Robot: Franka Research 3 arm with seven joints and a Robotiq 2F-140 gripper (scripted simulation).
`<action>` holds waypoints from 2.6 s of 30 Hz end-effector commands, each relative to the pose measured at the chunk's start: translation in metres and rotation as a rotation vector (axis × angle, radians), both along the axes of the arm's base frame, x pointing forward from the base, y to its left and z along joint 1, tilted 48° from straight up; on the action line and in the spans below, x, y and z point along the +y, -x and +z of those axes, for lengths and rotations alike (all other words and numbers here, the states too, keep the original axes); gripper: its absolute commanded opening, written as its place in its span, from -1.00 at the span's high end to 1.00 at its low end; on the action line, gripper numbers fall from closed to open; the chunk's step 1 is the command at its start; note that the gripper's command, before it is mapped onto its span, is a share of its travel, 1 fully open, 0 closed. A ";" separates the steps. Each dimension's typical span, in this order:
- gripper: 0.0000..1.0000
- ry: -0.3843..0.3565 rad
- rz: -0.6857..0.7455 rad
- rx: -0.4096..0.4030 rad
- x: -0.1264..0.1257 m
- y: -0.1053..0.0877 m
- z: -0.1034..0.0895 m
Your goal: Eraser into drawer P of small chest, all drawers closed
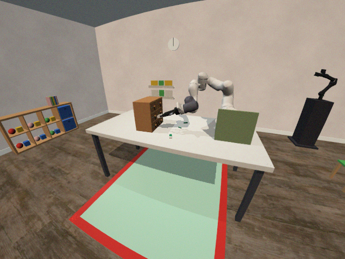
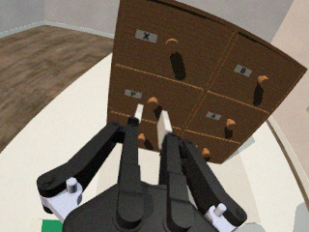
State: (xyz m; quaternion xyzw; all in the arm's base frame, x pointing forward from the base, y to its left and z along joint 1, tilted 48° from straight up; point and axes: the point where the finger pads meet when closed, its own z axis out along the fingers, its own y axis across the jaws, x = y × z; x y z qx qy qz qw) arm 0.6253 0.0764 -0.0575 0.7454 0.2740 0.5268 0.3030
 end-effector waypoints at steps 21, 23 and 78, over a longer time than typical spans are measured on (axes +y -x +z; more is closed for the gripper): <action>0.60 0.004 0.003 0.001 0.001 -0.006 -0.001; 0.60 0.004 0.003 0.001 0.001 -0.006 -0.001; 0.84 0.004 0.003 0.001 0.004 -0.035 -0.002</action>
